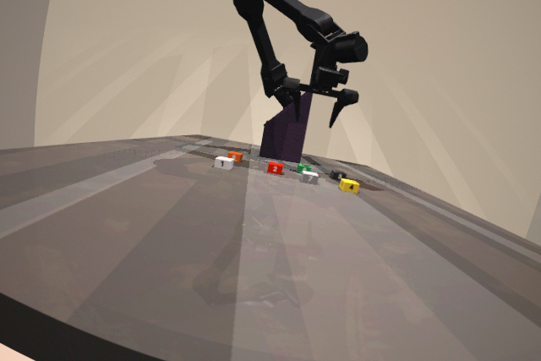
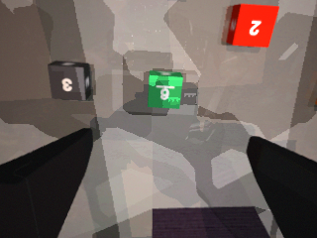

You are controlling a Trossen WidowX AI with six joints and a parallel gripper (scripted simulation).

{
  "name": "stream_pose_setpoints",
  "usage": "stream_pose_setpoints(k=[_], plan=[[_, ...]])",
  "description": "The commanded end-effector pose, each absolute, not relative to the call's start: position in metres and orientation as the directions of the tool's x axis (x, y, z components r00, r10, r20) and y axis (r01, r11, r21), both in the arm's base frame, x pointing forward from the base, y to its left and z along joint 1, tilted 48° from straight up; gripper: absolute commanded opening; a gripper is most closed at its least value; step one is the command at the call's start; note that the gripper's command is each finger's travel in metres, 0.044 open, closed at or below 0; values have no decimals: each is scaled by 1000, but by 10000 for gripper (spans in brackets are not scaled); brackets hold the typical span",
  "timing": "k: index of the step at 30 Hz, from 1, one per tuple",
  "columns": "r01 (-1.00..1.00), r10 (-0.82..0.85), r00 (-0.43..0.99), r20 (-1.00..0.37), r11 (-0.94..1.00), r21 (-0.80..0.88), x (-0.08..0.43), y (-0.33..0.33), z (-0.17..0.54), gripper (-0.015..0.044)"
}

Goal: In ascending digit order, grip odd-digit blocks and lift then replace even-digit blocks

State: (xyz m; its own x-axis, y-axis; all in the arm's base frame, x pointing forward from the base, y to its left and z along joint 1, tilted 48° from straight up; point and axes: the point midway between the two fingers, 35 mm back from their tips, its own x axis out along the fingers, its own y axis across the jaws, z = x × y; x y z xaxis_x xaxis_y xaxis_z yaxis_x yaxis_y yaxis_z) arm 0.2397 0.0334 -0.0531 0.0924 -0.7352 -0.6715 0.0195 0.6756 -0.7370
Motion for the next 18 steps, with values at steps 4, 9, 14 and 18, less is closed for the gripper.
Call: stream_pose_setpoints(k=[4, 9, 14, 18], plan=[[27, -733, 91, -674, 678, -735, 239, 34, -54, 400], [27, -733, 91, -674, 678, -735, 239, 34, -54, 400], [26, -730, 92, -678, 682, -731, 244, 58, -76, 400], [27, -728, 92, -679, 683, -730, 242, 92, -115, 400]])
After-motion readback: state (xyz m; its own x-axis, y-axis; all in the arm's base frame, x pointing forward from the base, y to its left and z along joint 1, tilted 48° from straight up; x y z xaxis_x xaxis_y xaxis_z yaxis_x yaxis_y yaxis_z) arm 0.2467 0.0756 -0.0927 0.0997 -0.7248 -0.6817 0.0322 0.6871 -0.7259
